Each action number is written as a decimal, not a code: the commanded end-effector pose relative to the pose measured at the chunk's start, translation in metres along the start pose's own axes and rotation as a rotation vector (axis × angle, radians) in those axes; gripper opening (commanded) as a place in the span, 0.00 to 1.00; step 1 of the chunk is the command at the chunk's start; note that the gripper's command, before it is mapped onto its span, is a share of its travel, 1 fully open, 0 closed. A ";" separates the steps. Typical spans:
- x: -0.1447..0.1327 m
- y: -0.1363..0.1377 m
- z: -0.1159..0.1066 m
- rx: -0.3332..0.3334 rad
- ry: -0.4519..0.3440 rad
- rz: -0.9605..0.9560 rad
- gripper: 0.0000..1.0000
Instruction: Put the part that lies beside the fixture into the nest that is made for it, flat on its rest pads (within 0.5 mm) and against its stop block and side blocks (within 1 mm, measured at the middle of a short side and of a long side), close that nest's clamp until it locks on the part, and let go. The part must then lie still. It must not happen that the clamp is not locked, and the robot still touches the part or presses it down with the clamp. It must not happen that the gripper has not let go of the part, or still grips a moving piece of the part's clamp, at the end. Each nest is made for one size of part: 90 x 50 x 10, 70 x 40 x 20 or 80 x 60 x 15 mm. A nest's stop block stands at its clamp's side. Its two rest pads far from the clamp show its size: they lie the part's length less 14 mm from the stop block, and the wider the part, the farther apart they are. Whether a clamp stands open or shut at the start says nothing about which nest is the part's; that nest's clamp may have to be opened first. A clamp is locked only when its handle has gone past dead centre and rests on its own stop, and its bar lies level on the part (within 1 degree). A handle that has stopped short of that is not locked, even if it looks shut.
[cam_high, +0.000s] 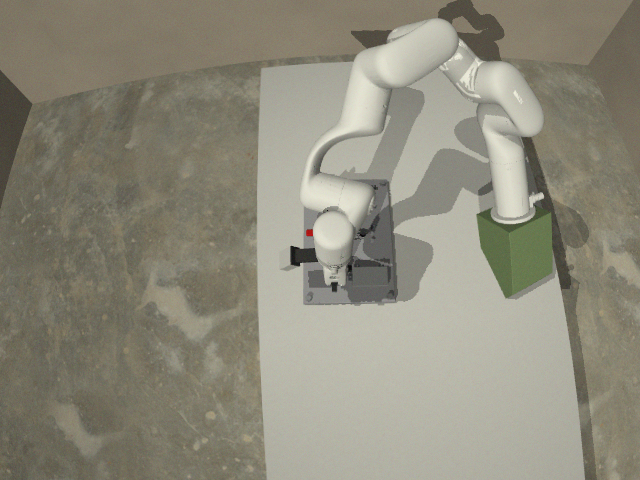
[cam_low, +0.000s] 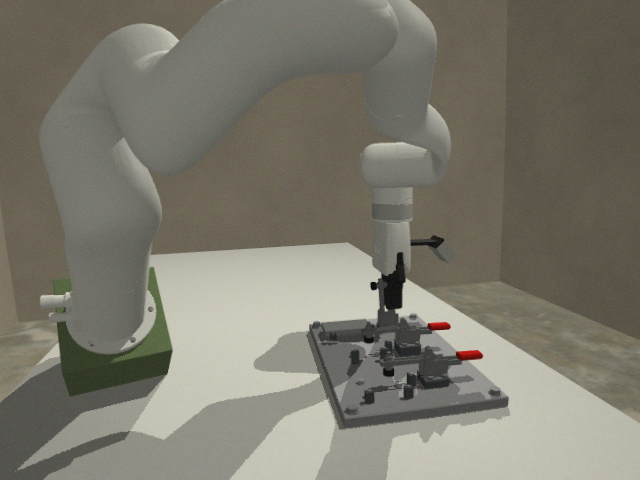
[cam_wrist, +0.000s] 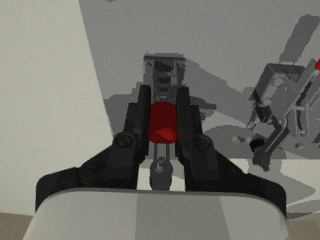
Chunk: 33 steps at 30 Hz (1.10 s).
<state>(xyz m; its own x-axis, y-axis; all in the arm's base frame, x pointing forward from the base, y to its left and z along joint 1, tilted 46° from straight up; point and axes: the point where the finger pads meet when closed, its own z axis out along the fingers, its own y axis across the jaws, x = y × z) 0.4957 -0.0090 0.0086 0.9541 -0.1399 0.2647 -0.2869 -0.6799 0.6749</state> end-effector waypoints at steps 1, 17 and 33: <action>0.001 0.000 -0.001 0.002 0.003 0.001 0.00; 0.002 0.000 -0.001 0.002 0.003 0.001 0.00; 0.009 0.000 -0.001 0.002 0.003 0.001 0.00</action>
<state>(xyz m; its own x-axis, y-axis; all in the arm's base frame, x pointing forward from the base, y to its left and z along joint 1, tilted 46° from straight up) 0.5004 -0.0098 0.0098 0.9543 -0.1400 0.2641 -0.2866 -0.6797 0.6751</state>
